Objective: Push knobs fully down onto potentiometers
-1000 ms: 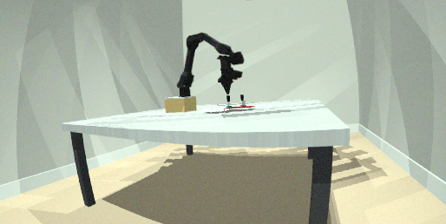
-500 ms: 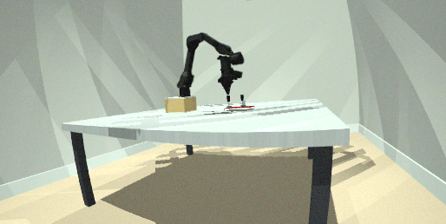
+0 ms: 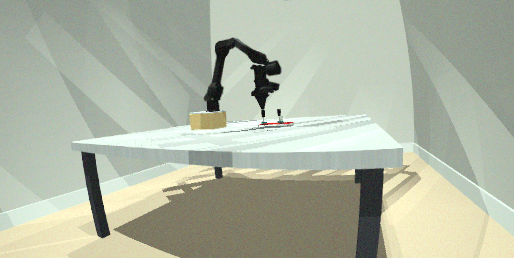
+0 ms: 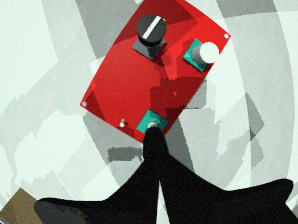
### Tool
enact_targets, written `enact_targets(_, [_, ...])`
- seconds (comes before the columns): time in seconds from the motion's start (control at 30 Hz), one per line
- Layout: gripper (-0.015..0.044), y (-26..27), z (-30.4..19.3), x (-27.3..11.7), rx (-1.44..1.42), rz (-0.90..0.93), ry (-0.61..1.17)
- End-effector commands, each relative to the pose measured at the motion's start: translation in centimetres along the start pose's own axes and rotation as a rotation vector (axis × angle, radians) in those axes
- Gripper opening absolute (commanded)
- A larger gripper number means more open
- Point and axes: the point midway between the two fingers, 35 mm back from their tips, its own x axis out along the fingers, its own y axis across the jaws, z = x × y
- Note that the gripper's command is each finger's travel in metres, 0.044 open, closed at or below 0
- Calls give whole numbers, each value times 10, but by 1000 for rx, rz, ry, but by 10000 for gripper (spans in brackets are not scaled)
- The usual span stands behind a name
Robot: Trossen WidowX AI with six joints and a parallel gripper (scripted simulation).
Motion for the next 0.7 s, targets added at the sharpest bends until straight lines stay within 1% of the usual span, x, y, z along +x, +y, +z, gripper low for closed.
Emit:
enact_targets(0.0, [0,1,0,4,4,8,3])
enact_targets(0.67, [0,1,0,2,4,8,3])
